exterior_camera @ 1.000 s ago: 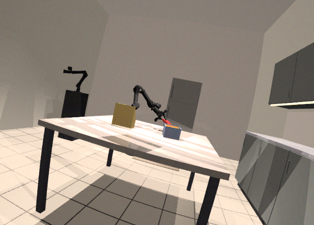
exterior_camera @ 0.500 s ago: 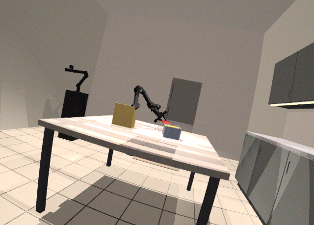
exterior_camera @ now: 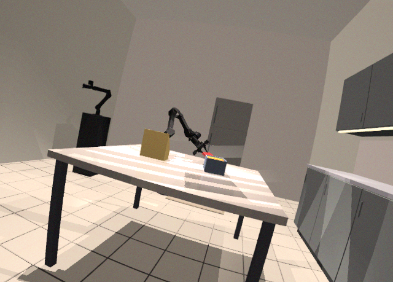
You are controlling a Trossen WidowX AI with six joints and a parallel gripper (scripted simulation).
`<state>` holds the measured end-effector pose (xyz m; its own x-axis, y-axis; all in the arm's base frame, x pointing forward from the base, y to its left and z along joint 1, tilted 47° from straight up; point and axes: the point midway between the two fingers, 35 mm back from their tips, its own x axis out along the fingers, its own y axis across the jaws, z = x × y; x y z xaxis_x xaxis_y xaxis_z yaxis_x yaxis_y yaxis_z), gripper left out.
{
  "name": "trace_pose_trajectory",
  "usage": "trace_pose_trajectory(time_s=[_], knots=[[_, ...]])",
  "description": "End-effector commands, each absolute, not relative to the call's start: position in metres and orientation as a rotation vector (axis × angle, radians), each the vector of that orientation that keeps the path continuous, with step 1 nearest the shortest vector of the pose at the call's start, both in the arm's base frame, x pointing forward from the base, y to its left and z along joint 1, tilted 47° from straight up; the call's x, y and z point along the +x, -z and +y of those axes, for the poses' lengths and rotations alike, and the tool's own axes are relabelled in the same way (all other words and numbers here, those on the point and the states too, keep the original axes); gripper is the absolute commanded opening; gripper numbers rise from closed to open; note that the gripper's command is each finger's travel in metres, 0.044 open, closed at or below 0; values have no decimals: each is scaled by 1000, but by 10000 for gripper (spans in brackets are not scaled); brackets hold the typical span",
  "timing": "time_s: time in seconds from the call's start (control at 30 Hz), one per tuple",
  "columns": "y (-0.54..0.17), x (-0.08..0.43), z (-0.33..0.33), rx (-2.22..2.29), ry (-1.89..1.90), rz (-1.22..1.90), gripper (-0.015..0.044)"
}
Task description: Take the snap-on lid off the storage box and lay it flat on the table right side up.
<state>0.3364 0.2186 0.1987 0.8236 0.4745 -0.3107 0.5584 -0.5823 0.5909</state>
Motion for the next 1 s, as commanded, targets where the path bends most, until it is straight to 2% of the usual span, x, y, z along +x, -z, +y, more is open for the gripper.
trace_pose_trajectory(time_s=[0.0, 0.63, 0.97], knots=[[-176, 331, 229, 2256, 201, 816, 0], [-169, 332, 237, 2256, 201, 816, 0], [-186, 335, 233, 2256, 200, 815, 263]])
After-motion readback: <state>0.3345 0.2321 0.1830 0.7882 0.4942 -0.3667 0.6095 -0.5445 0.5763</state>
